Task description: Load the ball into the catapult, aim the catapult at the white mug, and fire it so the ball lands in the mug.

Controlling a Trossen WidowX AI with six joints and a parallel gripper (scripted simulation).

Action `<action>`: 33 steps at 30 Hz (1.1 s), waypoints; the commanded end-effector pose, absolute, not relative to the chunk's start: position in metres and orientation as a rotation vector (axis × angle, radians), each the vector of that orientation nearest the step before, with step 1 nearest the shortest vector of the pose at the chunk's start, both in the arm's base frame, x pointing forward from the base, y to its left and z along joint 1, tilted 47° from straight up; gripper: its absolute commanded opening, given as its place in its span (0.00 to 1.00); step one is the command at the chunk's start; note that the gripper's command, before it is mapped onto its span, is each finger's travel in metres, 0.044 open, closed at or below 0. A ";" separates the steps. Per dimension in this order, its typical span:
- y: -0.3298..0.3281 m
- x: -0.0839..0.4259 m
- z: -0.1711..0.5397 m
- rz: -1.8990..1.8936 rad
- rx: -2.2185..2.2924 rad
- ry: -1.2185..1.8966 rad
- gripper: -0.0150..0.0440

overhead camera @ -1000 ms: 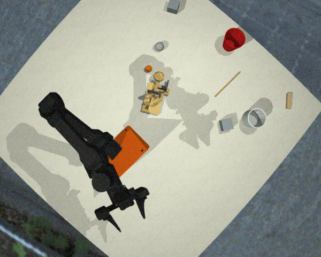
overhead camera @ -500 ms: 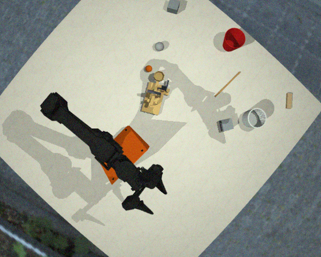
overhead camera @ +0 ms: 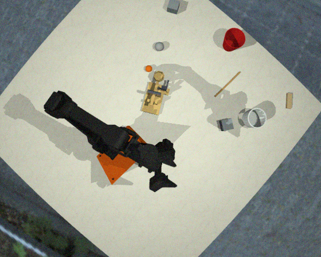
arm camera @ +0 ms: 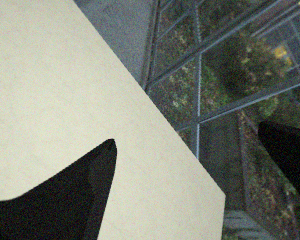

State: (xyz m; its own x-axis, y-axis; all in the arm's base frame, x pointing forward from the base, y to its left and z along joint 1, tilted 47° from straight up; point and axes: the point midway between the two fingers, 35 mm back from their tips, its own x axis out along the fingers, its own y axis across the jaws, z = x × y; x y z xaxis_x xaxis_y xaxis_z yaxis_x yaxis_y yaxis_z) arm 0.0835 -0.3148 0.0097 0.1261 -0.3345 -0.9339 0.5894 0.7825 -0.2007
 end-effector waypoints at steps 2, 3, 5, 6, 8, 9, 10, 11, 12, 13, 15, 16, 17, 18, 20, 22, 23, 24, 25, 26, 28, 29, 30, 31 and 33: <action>-0.298 0.112 0.007 -0.511 0.222 1.288 1.00; -0.294 0.118 0.007 -0.475 0.218 1.290 1.00; -0.285 0.130 0.006 -0.402 0.212 1.293 1.00; -0.281 0.135 0.006 -0.366 0.209 1.294 1.00; -0.271 0.146 0.006 -0.294 0.203 1.296 1.00; -0.266 0.152 0.006 -0.258 0.200 1.296 1.00; -0.261 0.157 0.006 -0.222 0.197 1.296 1.00; -0.256 0.162 0.006 -0.185 0.194 1.296 1.00; -0.250 0.167 0.007 -0.148 0.192 1.296 1.00; -0.245 0.172 0.007 -0.112 0.189 1.296 1.00; -0.234 0.181 0.008 -0.039 0.185 1.294 1.00; -0.228 0.186 0.009 -0.004 0.183 1.293 1.00; -0.222 0.190 0.010 0.032 0.182 1.292 1.00; -0.216 0.194 0.010 0.067 0.180 1.290 1.00; -0.204 0.203 0.013 0.138 0.180 1.285 1.00; -0.191 0.211 0.015 0.210 0.184 1.278 1.00; -0.185 0.215 0.017 0.245 0.186 1.274 1.00; -0.178 0.219 0.018 0.280 0.189 1.270 1.00; -0.172 0.222 0.020 0.315 0.192 1.266 1.00; -0.166 0.225 0.022 0.349 0.195 1.261 1.00; -0.152 0.232 0.026 0.417 0.202 1.252 1.00; -0.146 0.235 0.028 0.450 0.206 1.248 1.00; -0.139 0.238 0.030 0.485 0.211 1.243 1.00; -0.132 0.241 0.033 0.520 0.216 1.237 1.00; -0.117 0.246 0.038 0.589 0.227 1.227 1.00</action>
State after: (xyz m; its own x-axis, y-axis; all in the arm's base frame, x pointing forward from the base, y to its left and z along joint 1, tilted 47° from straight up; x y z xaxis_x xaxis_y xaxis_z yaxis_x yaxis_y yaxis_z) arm 0.2380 -0.1355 0.0310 0.2332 0.4734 -0.8494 -0.2425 0.8742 0.4206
